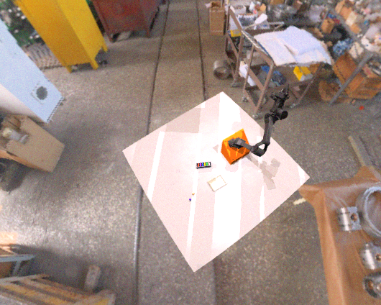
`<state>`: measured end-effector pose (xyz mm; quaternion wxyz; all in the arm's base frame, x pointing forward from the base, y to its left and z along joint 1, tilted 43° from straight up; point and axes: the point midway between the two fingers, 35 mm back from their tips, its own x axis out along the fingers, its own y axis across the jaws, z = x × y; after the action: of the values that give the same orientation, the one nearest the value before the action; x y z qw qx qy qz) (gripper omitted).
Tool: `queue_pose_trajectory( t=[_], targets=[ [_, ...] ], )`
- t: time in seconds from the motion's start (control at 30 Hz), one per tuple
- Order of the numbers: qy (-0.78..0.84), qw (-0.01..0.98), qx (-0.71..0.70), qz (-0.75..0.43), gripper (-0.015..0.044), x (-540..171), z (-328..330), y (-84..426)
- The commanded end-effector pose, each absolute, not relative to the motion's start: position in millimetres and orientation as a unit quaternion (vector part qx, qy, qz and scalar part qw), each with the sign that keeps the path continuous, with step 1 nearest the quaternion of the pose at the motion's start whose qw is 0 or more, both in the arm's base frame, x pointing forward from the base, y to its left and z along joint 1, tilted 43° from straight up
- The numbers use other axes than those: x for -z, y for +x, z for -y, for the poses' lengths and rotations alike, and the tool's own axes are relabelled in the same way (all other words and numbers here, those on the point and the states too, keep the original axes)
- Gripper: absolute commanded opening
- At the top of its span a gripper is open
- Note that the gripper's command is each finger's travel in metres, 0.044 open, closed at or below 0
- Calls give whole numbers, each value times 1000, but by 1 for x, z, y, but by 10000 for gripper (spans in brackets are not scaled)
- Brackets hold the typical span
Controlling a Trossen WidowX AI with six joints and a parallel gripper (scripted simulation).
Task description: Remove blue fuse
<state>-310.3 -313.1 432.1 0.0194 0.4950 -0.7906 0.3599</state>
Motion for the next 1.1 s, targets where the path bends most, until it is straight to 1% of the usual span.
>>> queue_pose_trajectory(
  t=[0.0, 0.07, 0.17, 0.43, 0.6, 0.77, 0.9, 1.07],
  targets=[
    [496, 18, -360, 790, 26, -432, 314, -310],
    [503, 6, -362, 785, 72, -428, 322, -304],
    [527, -36, -367, 766, 72, -414, 346, -284],
    [594, -191, -357, 695, 72, -357, 423, -199],
    [622, -291, -330, 647, 72, -316, 458, -134],
    [636, -398, -290, 594, 72, -270, 480, -61],
    [637, -481, -247, 550, 72, -233, 486, 1],
    [625, -574, -181, 497, 72, -187, 476, 78]
  ],
)
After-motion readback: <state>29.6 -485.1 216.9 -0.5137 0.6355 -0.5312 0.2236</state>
